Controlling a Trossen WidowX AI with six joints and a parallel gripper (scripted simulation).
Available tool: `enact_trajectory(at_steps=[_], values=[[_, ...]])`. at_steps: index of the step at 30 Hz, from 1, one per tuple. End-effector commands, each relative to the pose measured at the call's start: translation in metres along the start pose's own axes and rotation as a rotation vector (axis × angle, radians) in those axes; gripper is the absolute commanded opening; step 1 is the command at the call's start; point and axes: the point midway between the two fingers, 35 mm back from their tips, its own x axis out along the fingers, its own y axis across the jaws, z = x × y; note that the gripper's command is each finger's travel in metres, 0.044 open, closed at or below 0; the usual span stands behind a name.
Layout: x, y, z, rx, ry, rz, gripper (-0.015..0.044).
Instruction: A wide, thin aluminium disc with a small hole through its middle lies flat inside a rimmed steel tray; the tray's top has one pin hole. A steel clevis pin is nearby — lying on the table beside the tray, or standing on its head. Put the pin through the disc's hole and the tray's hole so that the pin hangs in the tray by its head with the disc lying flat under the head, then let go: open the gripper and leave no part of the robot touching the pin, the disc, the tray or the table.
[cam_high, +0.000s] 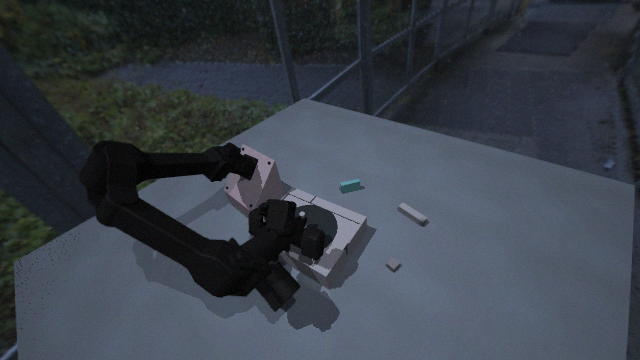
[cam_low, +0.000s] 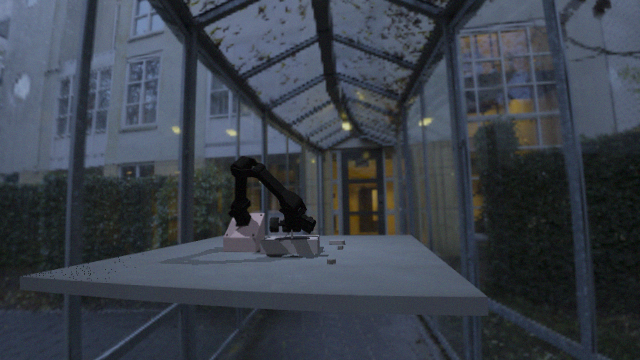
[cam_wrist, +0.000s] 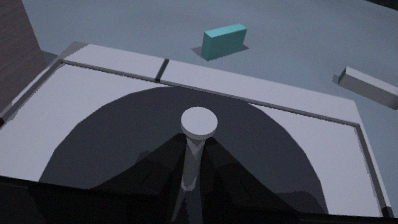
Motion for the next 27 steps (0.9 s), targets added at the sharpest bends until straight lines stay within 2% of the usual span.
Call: enact_trajectory(at_steps=[1,27], values=[[0.0007,0.0027,-0.0006,-0.003,0.002,0.005,0.0],[0.0013,0.0117,-0.0003,-0.003,0.002,0.005,0.0]])
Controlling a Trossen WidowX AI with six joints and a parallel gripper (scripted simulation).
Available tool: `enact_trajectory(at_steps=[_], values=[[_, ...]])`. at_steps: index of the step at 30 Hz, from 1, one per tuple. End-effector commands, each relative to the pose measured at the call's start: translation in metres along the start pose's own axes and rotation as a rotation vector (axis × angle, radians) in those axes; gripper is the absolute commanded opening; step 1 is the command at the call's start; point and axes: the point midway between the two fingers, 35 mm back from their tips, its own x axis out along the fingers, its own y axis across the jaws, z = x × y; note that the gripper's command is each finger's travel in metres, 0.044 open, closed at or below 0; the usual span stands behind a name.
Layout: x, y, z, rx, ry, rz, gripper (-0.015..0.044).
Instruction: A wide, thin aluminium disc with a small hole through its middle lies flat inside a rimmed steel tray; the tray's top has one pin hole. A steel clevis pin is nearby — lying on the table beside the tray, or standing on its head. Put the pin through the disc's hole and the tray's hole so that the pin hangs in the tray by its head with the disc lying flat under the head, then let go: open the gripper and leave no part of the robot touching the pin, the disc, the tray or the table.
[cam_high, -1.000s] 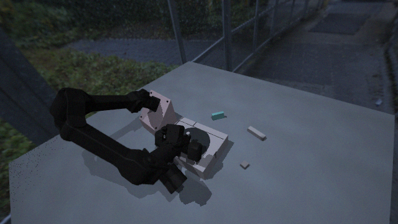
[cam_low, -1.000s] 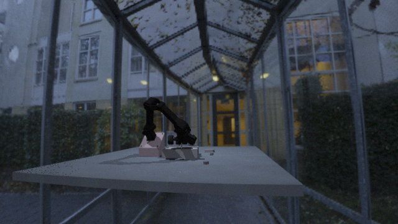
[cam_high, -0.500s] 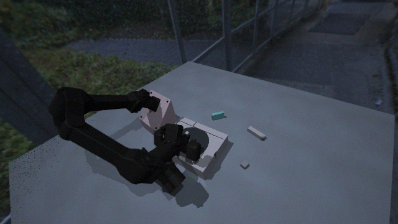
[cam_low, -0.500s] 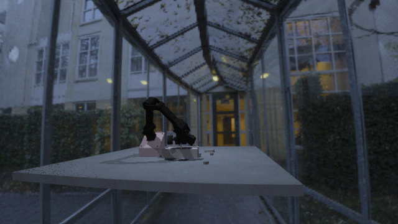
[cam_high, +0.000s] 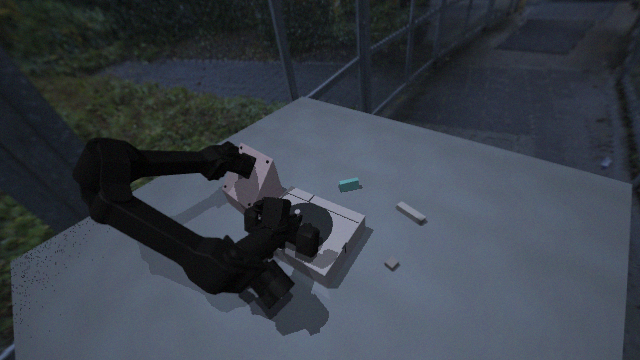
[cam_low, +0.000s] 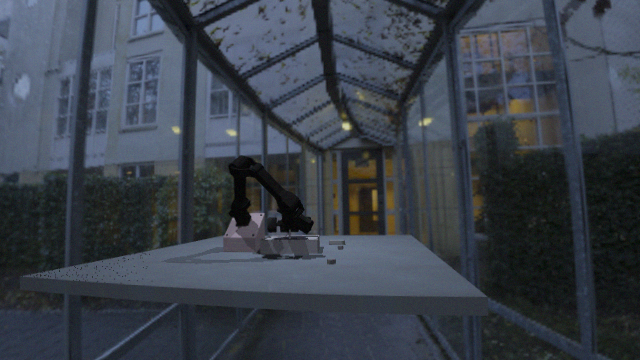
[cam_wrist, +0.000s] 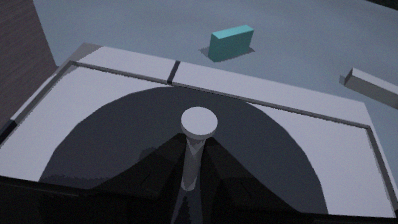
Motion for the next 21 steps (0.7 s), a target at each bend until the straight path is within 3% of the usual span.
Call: enact_trajectory(at_steps=[1,21], values=[[0.0007,0.0027,-0.0005,-0.003,0.002,0.005,0.0],[0.0013,0.0096,-0.0003,-0.003,0.002,0.005,0.0]])
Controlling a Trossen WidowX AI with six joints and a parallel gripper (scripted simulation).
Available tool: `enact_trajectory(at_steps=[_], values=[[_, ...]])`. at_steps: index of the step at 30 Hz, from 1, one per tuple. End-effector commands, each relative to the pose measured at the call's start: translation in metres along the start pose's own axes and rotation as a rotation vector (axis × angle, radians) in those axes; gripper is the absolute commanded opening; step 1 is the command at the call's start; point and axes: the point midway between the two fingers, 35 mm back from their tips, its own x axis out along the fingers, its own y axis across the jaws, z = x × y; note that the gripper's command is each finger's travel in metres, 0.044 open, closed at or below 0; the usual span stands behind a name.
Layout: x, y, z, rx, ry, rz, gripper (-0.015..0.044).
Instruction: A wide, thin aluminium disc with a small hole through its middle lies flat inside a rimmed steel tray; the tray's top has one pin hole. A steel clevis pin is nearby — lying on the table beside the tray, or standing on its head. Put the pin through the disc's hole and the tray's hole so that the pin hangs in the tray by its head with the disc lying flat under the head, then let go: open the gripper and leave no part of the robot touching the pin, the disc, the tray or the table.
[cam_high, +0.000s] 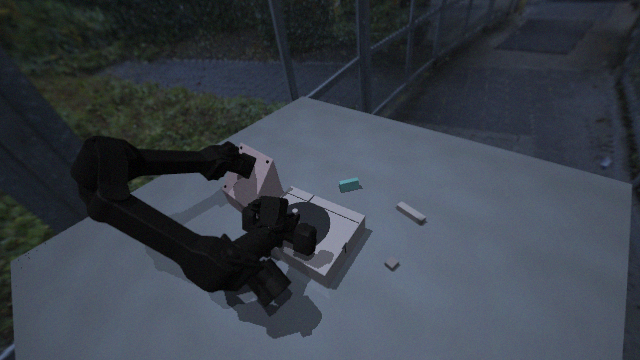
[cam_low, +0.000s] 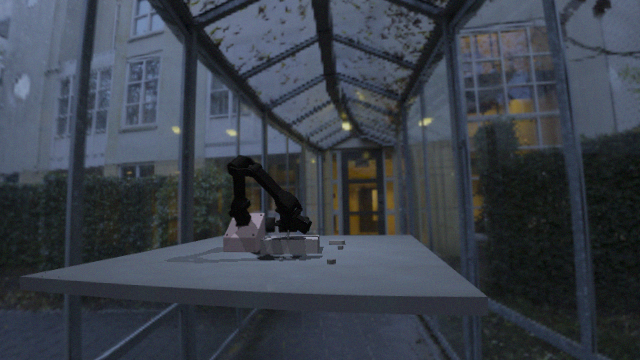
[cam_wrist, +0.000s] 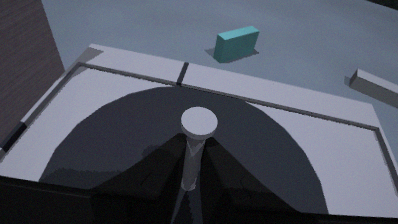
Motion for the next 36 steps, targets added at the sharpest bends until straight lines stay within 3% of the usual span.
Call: enact_trajectory(at_steps=[1,36], values=[[0.001,0.003,0.0,-0.003,0.002,0.004,0.0],[0.002,0.015,0.0,-0.003,0.002,0.005,0.0]])
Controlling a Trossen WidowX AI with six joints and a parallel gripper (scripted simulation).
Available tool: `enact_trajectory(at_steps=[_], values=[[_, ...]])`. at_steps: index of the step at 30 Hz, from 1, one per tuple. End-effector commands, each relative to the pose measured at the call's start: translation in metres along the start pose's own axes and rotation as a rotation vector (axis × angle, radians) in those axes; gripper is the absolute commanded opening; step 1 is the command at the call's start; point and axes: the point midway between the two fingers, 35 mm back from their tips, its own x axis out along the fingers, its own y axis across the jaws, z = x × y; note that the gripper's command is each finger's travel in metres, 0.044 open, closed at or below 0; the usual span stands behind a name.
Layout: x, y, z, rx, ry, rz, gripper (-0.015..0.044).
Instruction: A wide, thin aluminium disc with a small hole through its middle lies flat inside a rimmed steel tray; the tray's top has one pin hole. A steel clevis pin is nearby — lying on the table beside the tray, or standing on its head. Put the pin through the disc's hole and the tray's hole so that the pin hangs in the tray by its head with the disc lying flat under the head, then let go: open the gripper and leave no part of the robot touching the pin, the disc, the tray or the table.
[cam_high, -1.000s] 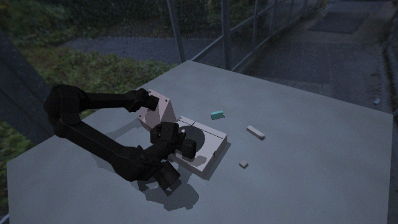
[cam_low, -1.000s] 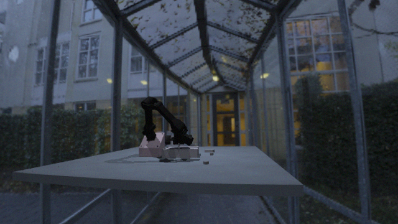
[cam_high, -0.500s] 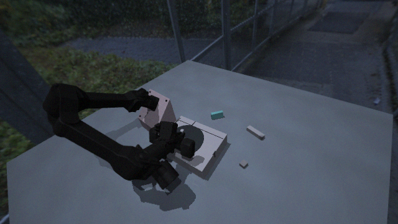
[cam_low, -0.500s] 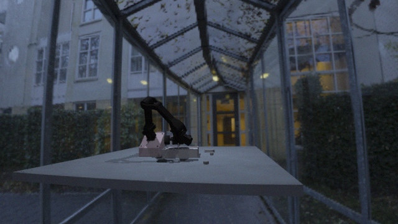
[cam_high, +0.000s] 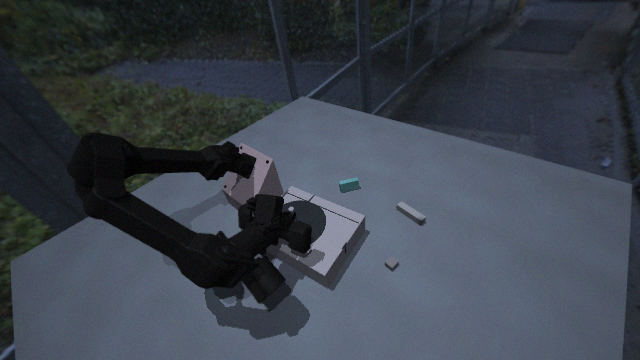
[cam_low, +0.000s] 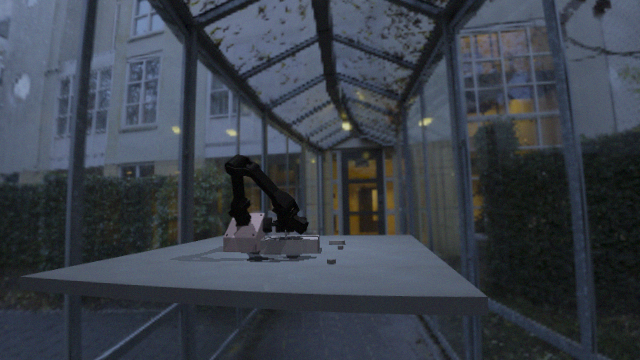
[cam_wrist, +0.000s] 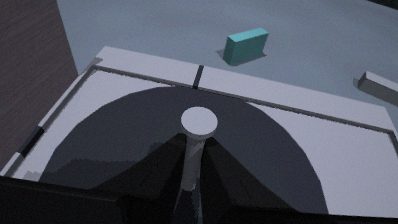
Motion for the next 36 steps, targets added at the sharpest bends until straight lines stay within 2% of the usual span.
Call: enact_trajectory(at_steps=[1,36], values=[[0.0007,0.0027,-0.0004,-0.003,0.002,0.004,0.0],[0.0025,0.0109,0.0003,0.0,0.0,0.003,0.0]])
